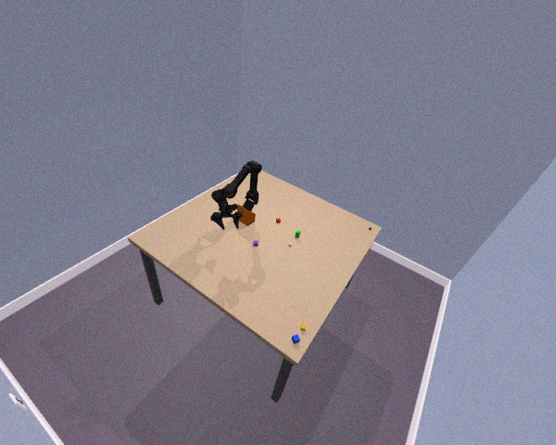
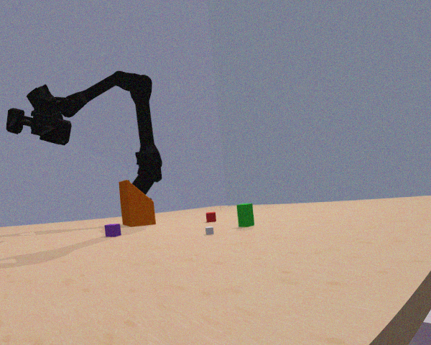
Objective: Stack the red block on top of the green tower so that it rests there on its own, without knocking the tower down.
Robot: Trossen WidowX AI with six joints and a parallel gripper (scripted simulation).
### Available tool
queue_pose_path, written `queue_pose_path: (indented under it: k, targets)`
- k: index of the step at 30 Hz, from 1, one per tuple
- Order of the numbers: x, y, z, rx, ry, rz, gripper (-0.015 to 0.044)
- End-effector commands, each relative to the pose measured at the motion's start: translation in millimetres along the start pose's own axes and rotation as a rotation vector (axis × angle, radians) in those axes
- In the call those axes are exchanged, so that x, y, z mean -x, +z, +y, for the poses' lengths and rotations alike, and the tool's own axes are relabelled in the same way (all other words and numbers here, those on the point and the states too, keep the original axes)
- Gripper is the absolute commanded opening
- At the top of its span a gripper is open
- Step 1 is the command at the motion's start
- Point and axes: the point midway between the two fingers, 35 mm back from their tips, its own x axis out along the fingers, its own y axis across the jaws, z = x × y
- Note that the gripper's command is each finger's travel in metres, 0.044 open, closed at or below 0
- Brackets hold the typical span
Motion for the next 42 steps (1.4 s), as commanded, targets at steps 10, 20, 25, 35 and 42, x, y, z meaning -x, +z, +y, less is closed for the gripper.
queue_pose_path:
  k: [10, 20, 25, 35, 42]
  targets:
    - [-40, 49, 128, -0.173, 0.186, 0.211, 0.044]
    - [-46, 59, 236, -0.279, 0.276, 0.407, 0.044]
    - [-40, 55, 288, -0.323, 0.3, 0.514, 0.044]
    - [-8, 32, 383, -0.392, 0.307, 0.732, 0.044]
    - [26, 7, 435, -0.423, 0.278, 0.883, 0.044]
